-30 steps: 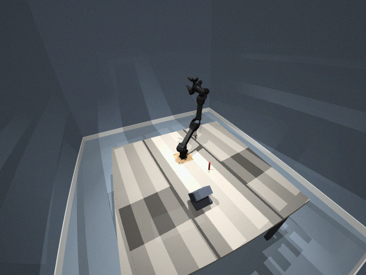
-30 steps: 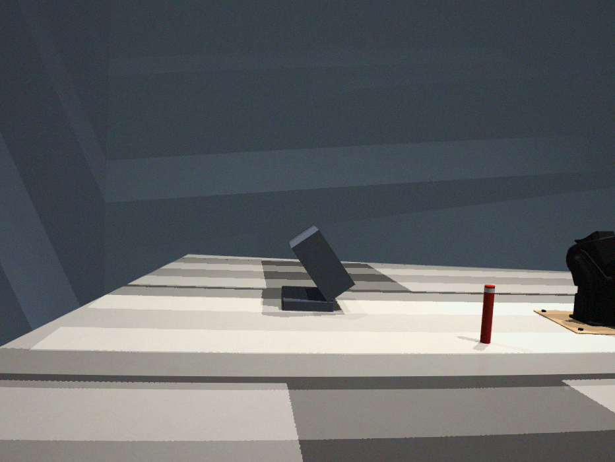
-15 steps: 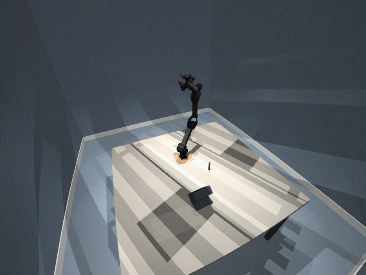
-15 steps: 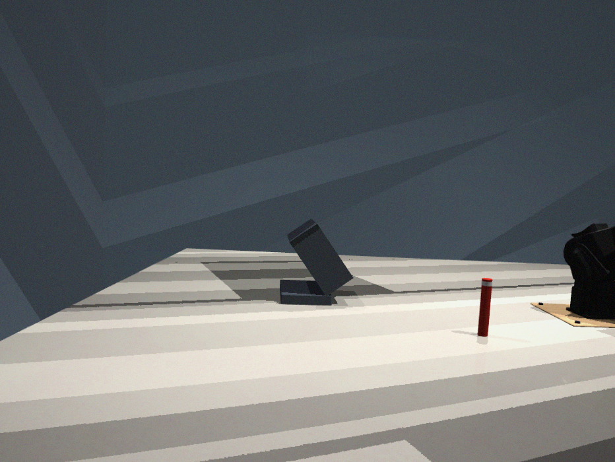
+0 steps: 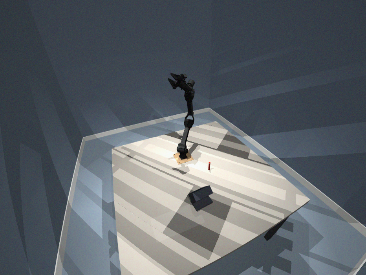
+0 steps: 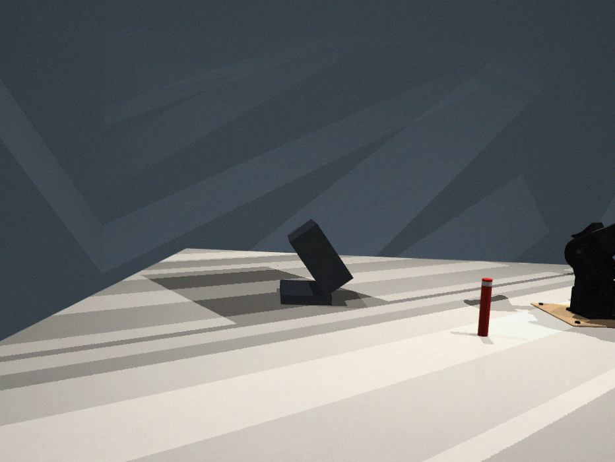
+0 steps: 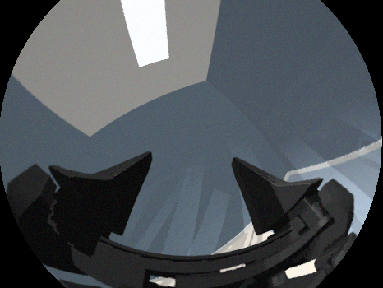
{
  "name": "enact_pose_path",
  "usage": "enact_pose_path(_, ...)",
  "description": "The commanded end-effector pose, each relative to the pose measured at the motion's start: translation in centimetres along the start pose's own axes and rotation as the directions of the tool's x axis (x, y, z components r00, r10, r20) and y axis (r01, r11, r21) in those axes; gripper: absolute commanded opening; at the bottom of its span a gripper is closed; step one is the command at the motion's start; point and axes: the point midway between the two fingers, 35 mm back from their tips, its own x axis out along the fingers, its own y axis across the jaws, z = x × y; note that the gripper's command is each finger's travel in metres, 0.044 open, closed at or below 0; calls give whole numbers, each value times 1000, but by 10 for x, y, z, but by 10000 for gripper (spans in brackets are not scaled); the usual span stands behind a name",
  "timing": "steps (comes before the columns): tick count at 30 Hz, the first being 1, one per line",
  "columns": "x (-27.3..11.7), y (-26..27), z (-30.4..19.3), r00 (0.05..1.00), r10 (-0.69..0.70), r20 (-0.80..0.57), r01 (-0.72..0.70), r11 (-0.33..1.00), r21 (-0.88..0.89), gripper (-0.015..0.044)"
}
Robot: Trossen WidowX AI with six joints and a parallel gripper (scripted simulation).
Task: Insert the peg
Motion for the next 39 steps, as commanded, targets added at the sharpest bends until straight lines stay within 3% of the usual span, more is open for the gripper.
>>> enact_pose_path(1, 5, 15, -18, 997, 66, -39, -67, 998, -13, 440)
enact_pose_path(10, 20, 72, -89, 946, 247, -210, -265, 962, -64, 440)
enact_pose_path(18, 14, 121, -152, 846, 393, -359, -447, 891, -79, 440)
enact_pose_path(28, -23, 185, -234, 641, 544, -541, -665, 746, -38, 440)
enact_pose_path(39, -93, 239, -306, 351, 643, -681, -833, 546, 87, 440)
